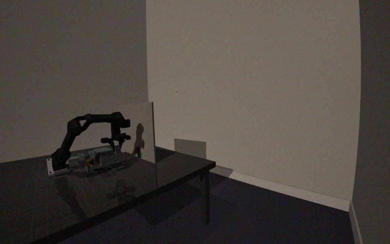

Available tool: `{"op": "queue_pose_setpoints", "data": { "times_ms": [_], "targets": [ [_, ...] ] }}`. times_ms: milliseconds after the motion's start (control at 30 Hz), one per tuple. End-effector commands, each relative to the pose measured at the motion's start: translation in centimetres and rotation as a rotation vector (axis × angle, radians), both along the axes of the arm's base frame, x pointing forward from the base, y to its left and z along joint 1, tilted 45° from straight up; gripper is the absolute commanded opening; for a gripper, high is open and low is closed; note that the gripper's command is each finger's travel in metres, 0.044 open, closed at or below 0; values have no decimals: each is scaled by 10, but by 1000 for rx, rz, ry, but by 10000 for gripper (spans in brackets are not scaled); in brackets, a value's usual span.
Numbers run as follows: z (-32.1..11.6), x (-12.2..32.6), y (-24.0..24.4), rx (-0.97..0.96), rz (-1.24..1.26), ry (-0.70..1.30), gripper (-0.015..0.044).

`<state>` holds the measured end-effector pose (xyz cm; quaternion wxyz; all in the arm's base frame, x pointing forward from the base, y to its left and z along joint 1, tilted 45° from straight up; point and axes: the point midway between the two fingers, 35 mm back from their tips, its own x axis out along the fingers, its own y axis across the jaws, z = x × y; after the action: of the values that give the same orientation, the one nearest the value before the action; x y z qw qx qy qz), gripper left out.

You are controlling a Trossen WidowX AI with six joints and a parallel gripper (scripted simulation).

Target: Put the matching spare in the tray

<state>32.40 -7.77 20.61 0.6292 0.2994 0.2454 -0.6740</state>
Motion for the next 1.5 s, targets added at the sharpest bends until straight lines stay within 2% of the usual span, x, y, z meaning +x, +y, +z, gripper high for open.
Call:
{"op": "queue_pose_setpoints", "data": {
  "times_ms": [0,1467],
  "targets": [
    [2,5,-1,-5,4,-5,0],
    [-21,8,-23,-3,4,-6,0]
  ]
}}
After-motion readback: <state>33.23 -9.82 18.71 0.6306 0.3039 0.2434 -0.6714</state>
